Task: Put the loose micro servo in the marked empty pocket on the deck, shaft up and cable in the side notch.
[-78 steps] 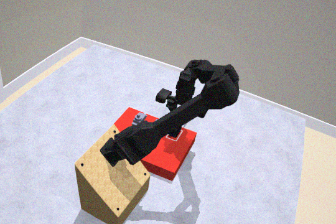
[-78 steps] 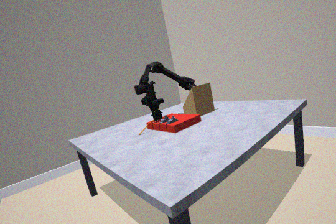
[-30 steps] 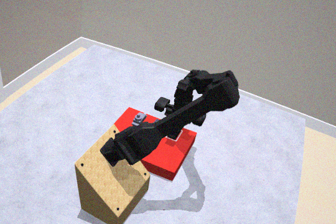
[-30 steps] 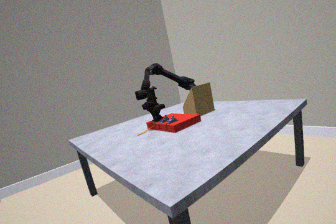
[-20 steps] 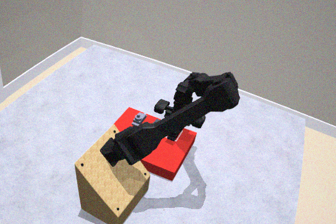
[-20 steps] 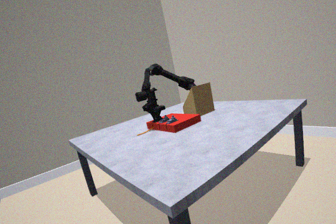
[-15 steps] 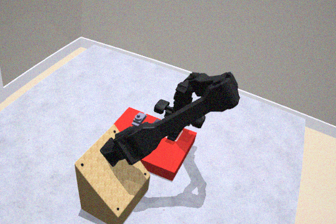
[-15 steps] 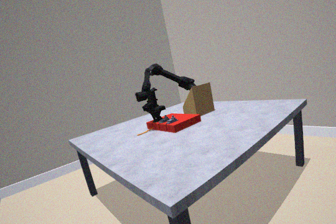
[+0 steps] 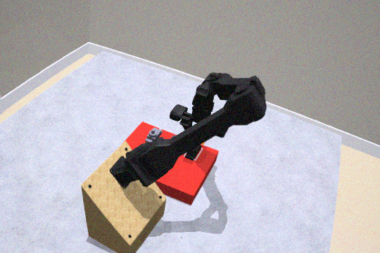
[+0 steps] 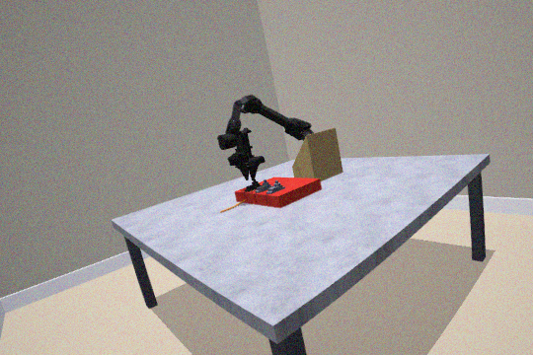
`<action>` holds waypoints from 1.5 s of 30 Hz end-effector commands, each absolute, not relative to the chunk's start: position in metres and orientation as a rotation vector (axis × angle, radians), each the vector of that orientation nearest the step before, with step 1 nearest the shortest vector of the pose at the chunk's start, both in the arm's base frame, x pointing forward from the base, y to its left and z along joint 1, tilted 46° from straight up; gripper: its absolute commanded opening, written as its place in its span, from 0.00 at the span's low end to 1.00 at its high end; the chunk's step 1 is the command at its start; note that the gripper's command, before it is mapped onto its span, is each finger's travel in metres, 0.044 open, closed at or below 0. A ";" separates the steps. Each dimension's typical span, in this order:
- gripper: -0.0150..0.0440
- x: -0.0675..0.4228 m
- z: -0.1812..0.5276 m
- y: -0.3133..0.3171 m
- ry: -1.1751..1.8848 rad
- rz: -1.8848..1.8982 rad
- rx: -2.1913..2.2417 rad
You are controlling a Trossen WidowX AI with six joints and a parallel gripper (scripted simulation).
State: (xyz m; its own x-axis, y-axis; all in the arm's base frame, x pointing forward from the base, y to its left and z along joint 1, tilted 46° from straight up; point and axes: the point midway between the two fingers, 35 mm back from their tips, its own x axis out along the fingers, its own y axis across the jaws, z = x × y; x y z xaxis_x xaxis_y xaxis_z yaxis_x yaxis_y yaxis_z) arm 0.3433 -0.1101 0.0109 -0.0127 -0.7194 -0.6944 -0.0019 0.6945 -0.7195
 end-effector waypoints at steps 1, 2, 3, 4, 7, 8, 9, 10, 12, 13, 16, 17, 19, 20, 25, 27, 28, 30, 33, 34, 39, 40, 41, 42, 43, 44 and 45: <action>0.71 0.332 0.017 -0.104 1.497 -0.630 -0.625; 0.75 0.325 0.021 -0.100 1.497 -0.630 -0.623; 0.79 0.316 0.026 -0.095 1.498 -0.629 -0.622; 0.84 0.307 0.032 -0.089 1.499 -0.629 -0.621; 0.97 0.271 0.048 -0.074 1.502 -0.631 -0.620; 1.00 0.258 0.053 -0.070 1.503 -0.632 -0.620; 1.00 0.247 0.057 -0.067 1.504 -0.634 -0.621; 1.00 0.241 0.059 -0.065 1.504 -0.636 -0.621; 1.00 0.239 0.059 -0.065 1.504 -0.636 -0.621; 1.00 0.239 0.059 -0.065 1.504 -0.636 -0.621; 1.00 0.240 0.061 -0.064 1.504 -0.636 -0.621; 1.00 0.241 0.064 -0.060 1.503 -0.635 -0.621; 1.00 0.243 0.072 -0.051 1.501 -0.632 -0.621; 1.00 0.245 0.079 -0.044 1.500 -0.631 -0.621; 1.00 0.247 0.094 -0.029 1.497 -0.631 -0.623; 1.00 0.247 0.094 -0.029 1.497 -0.631 -0.623; 1.00 0.247 0.094 -0.029 1.497 -0.631 -0.623; 1.00 0.247 0.094 -0.029 1.497 -0.631 -0.623; 1.00 0.247 0.094 -0.029 1.497 -0.631 -0.623; 1.00 0.247 0.094 -0.029 1.497 -0.631 -0.623; 1.00 0.247 0.094 -0.029 1.497 -0.631 -0.623; 1.00 0.247 0.094 -0.029 1.497 -0.631 -0.623; 1.00 0.247 0.094 -0.029 1.497 -0.631 -0.623; 1.00 0.247 0.094 -0.029 1.497 -0.631 -0.623; 1.00 0.247 0.094 -0.029 1.497 -0.631 -0.623; 1.00 0.247 0.094 -0.029 1.497 -0.631 -0.623; 1.00 0.247 0.094 -0.029 1.497 -0.631 -0.623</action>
